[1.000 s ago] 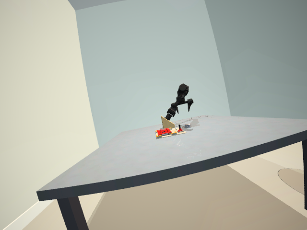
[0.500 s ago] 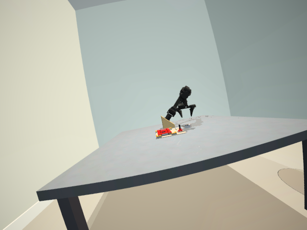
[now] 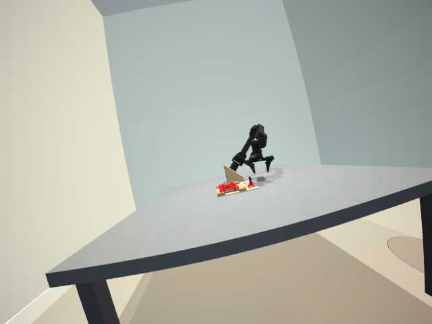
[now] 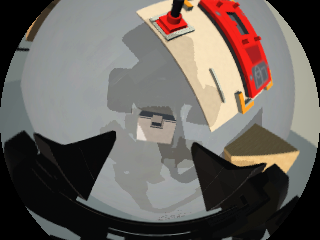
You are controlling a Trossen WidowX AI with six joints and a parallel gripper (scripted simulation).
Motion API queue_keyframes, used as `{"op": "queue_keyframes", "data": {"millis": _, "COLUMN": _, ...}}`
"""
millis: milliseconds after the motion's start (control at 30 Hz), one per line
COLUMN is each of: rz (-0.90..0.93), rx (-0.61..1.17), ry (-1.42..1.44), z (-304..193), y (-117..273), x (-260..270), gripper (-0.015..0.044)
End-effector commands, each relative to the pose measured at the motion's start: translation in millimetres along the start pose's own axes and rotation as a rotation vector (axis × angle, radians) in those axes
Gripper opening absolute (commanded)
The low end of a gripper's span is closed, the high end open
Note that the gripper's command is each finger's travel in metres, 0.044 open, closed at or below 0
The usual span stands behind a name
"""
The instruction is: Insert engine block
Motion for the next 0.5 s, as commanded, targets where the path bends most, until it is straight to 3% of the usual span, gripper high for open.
{"op": "queue_keyframes", "data": {"millis": 0, "rz": 0.002, "rx": 0.002, "ry": -0.004, "z": 0, "y": -6, "x": 0, "gripper": 0.044}}
{"op": "queue_keyframes", "data": {"millis": 467, "rz": 0.002, "rx": 0.002, "ry": -0.004, "z": 1, "y": -29, "x": 0, "gripper": 0.044}}
Point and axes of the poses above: the point midway between the two fingers, 35 mm back from their tips, its own y axis back along the fingers, its own x axis across the jaws, z = x × y, the point moved 4 cm from there along y, back along the fingers, and after that the axes turned 5 degrees about -y, right-handed, at the moved point
